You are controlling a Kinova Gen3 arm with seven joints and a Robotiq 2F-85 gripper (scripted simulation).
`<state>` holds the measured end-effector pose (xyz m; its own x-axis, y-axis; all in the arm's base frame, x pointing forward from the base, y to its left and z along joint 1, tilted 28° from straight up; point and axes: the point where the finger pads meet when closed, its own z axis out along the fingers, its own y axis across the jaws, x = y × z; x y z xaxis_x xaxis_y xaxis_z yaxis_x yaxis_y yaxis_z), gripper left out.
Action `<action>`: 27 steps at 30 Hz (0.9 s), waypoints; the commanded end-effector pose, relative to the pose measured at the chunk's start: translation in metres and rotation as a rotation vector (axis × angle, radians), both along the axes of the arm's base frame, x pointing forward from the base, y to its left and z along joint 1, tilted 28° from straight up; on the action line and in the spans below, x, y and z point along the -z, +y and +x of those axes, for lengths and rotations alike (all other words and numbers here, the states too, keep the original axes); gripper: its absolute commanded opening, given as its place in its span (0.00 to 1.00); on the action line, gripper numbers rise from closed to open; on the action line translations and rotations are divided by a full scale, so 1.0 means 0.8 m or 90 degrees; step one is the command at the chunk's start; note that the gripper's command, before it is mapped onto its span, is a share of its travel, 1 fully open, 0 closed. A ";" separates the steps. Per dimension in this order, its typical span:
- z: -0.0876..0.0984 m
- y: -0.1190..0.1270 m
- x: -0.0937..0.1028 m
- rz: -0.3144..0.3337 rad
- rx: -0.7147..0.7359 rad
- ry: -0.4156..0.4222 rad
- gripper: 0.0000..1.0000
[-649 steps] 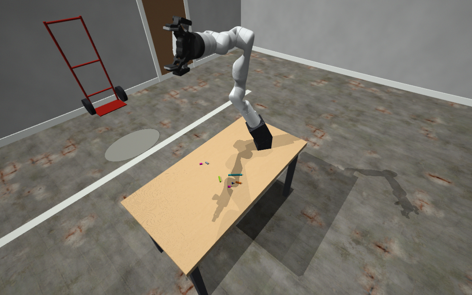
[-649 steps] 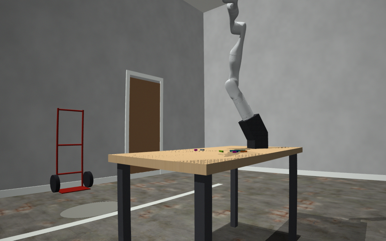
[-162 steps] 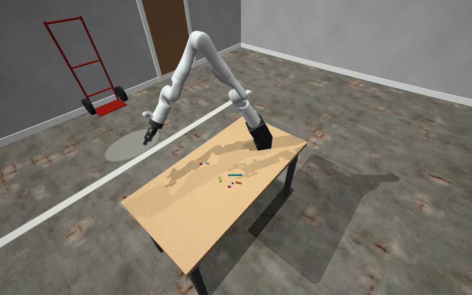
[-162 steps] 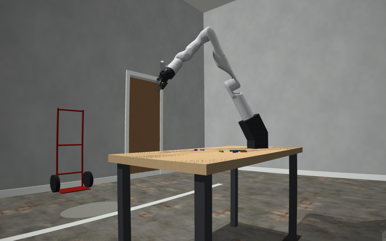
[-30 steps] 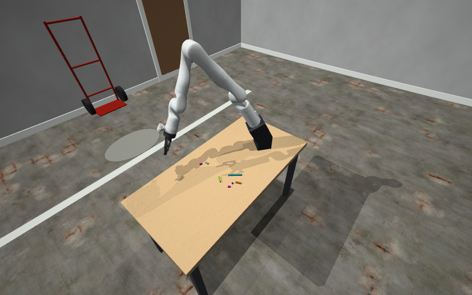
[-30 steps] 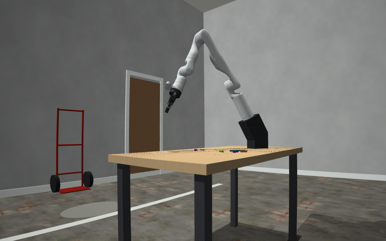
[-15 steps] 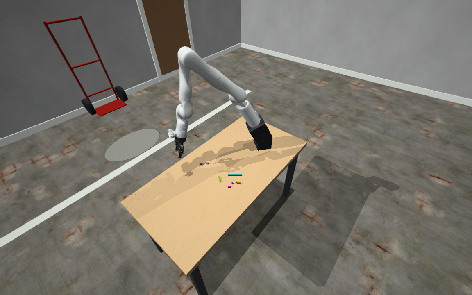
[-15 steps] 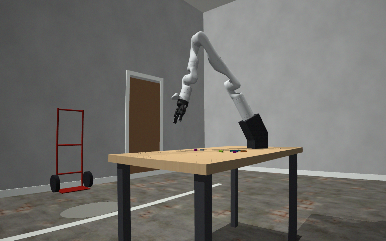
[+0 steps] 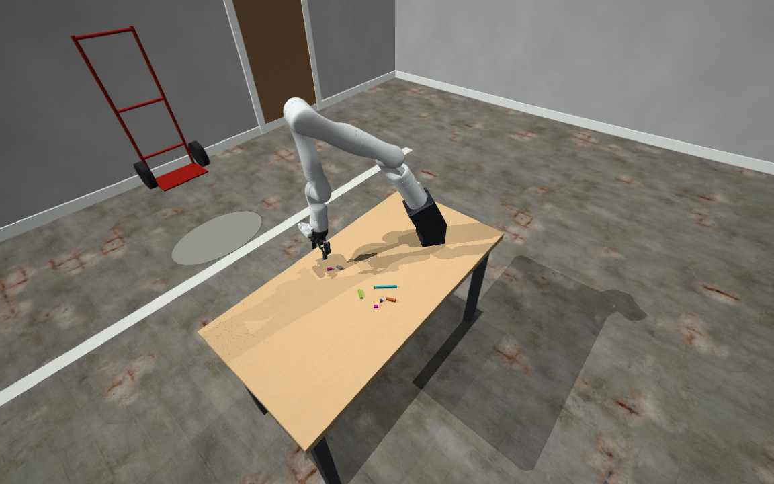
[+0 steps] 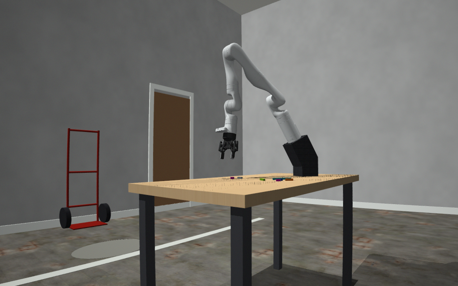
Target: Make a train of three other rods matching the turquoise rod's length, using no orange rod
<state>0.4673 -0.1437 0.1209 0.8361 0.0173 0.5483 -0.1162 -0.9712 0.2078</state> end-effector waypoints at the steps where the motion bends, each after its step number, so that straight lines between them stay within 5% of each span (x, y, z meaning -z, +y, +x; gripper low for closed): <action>1: -0.023 0.001 0.037 -0.011 -0.014 0.041 1.00; 15: -0.071 0.004 0.084 -0.041 -0.074 0.109 1.00; 27: -0.081 0.004 0.092 -0.046 -0.086 0.122 1.00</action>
